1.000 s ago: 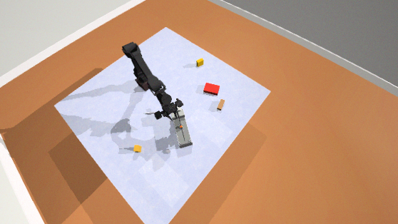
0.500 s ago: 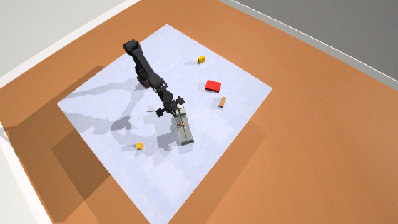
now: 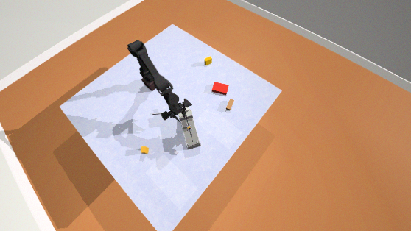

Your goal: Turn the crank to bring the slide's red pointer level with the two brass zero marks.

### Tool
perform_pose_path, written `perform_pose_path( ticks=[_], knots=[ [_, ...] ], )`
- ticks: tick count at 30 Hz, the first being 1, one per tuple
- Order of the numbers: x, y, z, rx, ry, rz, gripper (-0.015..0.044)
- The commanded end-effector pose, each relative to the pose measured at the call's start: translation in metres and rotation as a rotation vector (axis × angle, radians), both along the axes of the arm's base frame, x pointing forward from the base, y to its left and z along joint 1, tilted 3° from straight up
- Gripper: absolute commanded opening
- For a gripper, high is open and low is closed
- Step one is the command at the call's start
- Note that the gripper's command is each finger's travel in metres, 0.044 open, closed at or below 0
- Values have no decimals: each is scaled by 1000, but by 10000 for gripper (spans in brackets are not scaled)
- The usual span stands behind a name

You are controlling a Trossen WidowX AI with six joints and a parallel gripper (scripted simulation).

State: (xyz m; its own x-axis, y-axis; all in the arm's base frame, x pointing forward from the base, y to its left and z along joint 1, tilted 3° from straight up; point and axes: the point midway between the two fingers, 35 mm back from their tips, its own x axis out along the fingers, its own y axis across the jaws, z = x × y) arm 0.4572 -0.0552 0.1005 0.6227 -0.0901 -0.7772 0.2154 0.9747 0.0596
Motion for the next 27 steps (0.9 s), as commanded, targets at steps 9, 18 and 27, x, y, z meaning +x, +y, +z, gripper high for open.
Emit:
perform_pose_path(
  ticks=[9,18,27],
  knots=[
    [0,0,0,-1,0,0,440],
    [0,0,0,-1,0,0,204],
    [0,0,0,-1,0,0,0]
  ],
)
